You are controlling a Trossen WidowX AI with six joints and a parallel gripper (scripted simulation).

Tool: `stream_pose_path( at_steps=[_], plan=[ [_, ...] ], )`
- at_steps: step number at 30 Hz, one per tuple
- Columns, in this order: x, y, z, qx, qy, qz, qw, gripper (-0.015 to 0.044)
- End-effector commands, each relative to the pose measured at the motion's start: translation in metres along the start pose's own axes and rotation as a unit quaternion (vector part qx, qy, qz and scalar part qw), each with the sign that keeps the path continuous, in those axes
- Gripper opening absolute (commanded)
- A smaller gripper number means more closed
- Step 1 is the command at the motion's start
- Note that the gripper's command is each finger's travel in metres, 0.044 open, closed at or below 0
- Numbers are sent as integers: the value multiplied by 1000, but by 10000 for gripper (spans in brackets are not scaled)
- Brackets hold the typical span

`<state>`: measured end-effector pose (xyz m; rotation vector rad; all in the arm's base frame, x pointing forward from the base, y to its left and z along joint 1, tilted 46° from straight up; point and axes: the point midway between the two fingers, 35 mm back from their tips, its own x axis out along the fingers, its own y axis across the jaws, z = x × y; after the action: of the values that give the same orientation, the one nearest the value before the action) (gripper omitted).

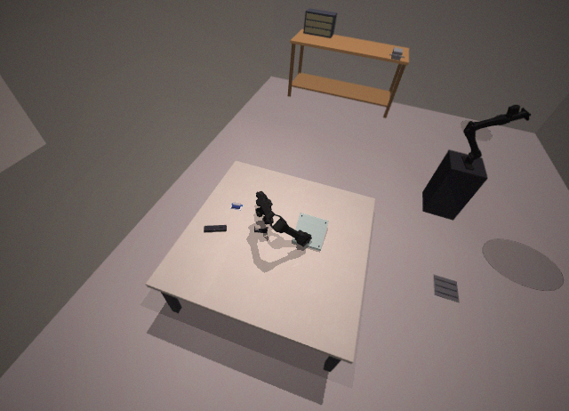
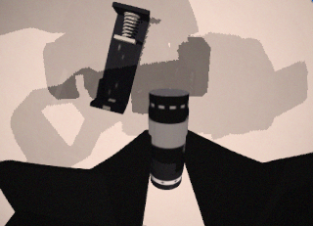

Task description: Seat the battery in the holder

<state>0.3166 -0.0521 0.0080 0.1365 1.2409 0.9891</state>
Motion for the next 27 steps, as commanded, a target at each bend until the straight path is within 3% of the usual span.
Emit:
stream_pose_path(
  at_steps=[1,7,13,22,27],
  plan=[
    [-4,14,20,53,-3,1,999,75],
    [-7,39,48,137,-3,2,991,75],
    [-5,40,48,142,0,1,990,75],
    [29,42,43,133,107,16,985,75],
    [35,43,41,130,126,19,983,75]
  ],
)
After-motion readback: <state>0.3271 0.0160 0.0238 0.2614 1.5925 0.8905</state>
